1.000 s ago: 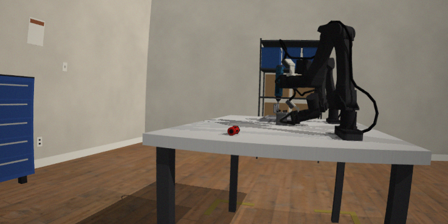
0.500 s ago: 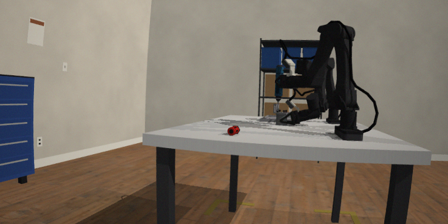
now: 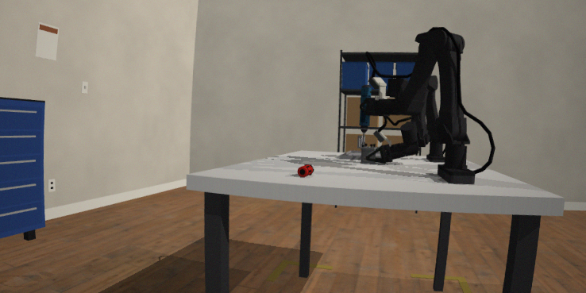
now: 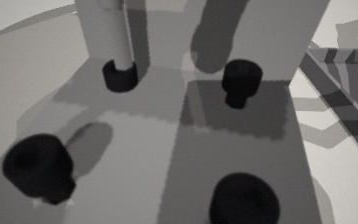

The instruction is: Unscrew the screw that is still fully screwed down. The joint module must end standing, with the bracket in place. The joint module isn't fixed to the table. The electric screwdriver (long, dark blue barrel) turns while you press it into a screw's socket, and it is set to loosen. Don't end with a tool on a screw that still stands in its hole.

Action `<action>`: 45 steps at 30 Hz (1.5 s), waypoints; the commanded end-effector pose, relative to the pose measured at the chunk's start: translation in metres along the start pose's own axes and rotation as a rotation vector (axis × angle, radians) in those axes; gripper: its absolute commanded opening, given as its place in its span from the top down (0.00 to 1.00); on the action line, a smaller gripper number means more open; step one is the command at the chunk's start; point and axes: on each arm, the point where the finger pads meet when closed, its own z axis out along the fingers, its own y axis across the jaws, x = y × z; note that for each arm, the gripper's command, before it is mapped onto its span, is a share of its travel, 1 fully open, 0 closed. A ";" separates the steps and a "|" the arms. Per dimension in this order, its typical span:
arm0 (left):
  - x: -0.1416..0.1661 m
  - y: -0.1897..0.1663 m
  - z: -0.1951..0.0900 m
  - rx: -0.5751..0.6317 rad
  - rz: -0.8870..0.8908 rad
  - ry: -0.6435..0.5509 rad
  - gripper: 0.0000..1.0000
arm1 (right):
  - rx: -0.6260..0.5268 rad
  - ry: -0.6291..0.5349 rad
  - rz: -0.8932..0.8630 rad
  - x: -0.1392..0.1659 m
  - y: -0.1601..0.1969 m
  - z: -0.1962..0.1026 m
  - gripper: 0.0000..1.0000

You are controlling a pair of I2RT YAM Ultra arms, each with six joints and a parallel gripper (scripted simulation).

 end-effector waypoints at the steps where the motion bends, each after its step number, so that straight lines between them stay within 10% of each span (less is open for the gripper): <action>1: -0.014 0.003 -0.001 -0.001 -0.001 -0.057 0.58 | 0.002 -0.008 0.011 -0.004 0.001 0.000 0.41; 45: -0.006 0.004 -0.004 -0.001 -0.002 -0.043 0.58 | 0.002 -0.008 0.011 -0.004 0.001 0.000 0.41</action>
